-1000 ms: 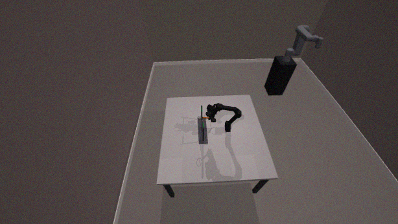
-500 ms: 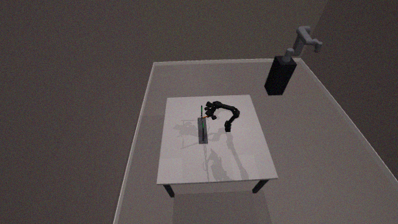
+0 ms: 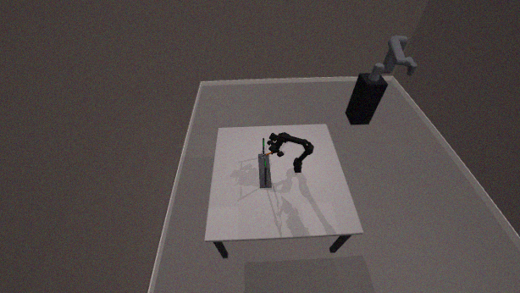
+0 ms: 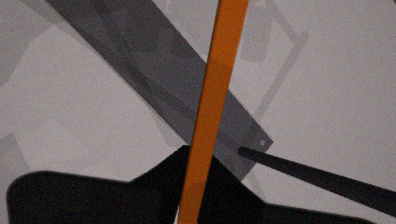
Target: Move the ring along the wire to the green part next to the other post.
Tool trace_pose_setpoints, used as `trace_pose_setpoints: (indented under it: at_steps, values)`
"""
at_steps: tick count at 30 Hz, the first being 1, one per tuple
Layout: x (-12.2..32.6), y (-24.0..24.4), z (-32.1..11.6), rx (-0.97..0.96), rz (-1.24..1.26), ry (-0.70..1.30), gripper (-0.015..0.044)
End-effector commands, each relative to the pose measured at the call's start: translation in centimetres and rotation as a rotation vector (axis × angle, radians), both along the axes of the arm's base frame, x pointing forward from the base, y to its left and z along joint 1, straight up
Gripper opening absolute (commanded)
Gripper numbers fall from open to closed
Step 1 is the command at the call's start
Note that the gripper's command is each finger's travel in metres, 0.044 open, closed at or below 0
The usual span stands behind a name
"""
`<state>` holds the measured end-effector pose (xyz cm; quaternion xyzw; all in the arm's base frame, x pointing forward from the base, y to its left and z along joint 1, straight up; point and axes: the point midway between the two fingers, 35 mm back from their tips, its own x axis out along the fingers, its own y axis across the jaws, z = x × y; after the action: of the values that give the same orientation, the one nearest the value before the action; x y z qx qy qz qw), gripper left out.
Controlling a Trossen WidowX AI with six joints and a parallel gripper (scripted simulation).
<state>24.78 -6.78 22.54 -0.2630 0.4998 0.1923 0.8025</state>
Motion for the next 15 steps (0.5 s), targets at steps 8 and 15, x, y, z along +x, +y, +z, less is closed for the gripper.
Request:
trace_pose_setpoints:
  at_steps: [8, 15]
  values:
    - [-1.1, 2.2, -1.3, 0.084, -0.095, -0.068, -0.0150]
    - [-1.2, 3.9, -2.7, 0.166, -0.170, -0.153, -0.0150]
